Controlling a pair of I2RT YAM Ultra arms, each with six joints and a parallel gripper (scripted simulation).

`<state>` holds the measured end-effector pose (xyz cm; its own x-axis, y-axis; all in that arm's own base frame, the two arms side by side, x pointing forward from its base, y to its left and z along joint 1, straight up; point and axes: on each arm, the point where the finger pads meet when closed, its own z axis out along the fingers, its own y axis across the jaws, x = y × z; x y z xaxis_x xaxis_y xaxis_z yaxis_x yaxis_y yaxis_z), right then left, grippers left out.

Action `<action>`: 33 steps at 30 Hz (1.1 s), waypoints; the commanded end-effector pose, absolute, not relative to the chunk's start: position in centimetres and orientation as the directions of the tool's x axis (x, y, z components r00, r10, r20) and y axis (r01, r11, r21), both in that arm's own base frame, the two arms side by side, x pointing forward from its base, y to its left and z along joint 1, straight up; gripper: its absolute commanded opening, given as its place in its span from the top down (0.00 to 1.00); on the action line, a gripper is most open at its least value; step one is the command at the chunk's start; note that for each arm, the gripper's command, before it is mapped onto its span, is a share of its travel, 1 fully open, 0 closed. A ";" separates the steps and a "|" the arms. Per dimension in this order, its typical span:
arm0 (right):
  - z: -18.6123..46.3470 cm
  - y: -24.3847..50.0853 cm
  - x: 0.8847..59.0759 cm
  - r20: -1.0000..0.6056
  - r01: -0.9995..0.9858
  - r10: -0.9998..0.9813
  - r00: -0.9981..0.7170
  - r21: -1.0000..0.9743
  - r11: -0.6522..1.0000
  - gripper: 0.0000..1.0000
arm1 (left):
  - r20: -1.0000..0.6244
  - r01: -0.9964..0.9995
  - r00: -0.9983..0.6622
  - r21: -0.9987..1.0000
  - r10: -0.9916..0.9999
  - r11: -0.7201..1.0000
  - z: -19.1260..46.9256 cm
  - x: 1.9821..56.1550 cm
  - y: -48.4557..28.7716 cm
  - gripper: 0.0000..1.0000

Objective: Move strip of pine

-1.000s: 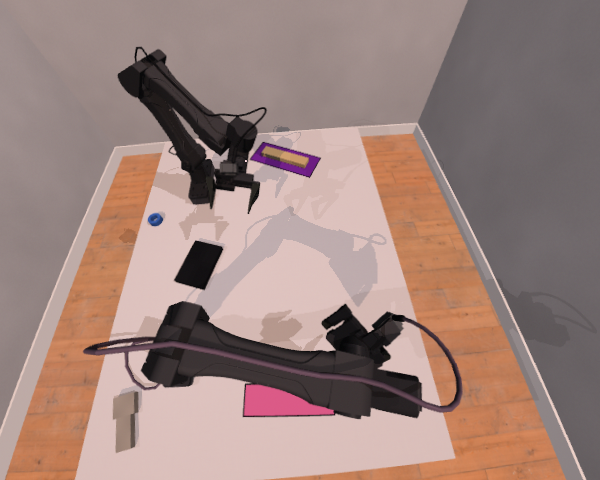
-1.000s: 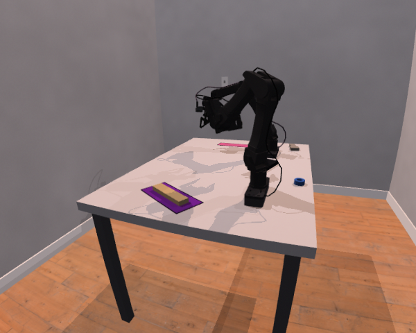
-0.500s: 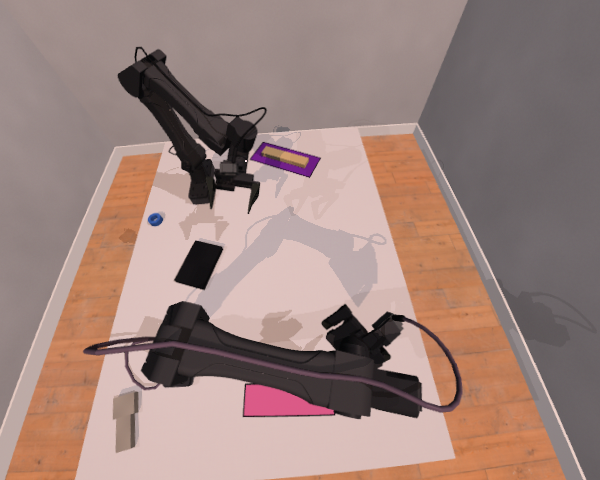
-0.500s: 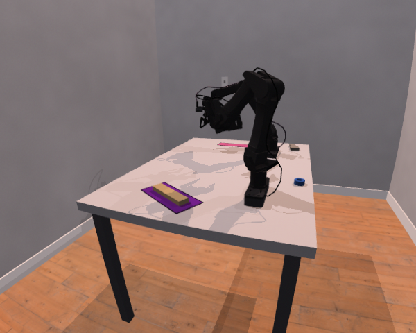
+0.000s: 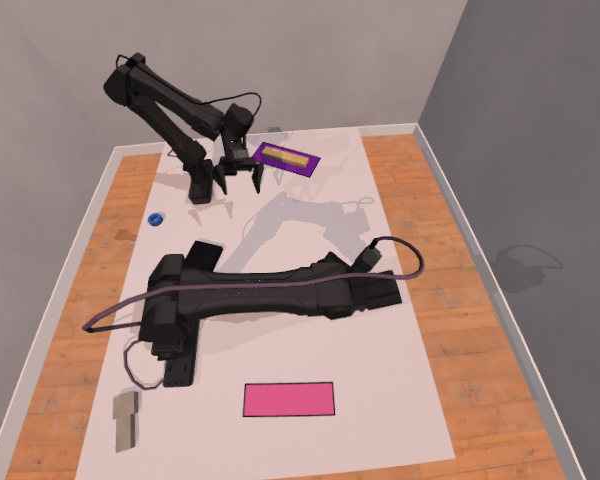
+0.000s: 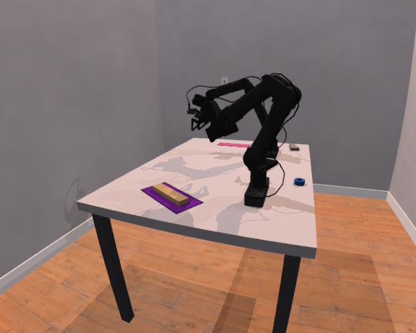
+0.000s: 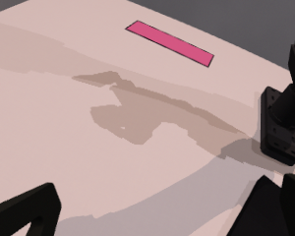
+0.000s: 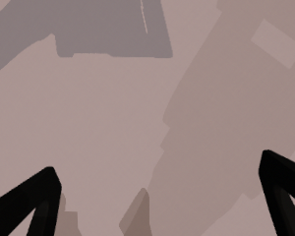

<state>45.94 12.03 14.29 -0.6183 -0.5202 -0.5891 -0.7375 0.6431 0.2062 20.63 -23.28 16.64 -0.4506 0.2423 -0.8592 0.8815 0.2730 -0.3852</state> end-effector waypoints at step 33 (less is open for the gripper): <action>29.0 44.3 23.5 -0.930 -0.904 -0.362 -0.062 -0.101 0.415 0.00 | -0.424 -0.323 -0.833 -0.150 -0.356 0.935 11.5 29.6 8.0 0.00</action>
